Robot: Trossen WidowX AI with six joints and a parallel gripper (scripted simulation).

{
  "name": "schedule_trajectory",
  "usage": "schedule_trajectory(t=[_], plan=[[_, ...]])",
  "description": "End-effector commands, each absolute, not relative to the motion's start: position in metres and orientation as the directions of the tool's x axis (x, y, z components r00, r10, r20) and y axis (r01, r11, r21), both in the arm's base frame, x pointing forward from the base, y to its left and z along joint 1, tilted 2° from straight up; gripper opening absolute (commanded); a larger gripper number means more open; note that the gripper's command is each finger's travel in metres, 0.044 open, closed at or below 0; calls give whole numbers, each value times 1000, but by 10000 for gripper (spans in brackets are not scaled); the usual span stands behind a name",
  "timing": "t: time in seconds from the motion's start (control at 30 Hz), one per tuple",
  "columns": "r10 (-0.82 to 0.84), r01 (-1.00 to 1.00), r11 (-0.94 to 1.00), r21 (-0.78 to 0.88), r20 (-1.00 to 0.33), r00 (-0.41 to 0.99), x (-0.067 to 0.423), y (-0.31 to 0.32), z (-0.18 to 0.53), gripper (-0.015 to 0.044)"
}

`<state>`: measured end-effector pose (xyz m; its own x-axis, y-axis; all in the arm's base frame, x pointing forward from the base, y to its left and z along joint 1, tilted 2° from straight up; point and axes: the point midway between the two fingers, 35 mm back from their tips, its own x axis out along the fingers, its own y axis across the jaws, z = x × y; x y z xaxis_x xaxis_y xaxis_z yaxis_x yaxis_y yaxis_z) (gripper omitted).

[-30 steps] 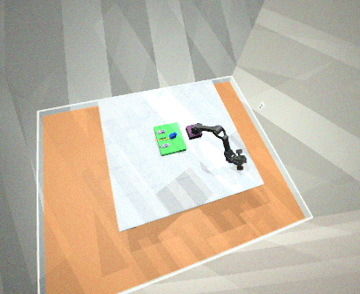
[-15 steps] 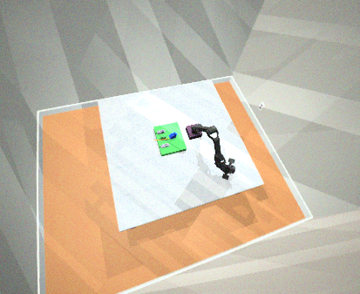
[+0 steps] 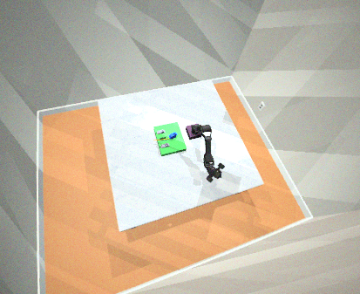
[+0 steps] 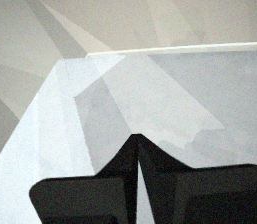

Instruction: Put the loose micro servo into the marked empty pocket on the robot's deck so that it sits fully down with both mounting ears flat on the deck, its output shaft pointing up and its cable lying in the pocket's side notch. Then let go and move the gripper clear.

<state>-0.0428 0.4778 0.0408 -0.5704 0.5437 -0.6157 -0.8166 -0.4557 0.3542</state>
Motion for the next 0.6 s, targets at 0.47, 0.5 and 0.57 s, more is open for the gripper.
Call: schedule_trajectory(t=[0.47, 0.5, 0.57], plan=[[608, -948, 83, 306, -769, -195, 156, 408, 45, 0], [604, -946, 118, 303, -778, -174, 167, 401, 45, 0], [598, -938, 184, 295, -791, -131, 186, 386, 46, 0]])
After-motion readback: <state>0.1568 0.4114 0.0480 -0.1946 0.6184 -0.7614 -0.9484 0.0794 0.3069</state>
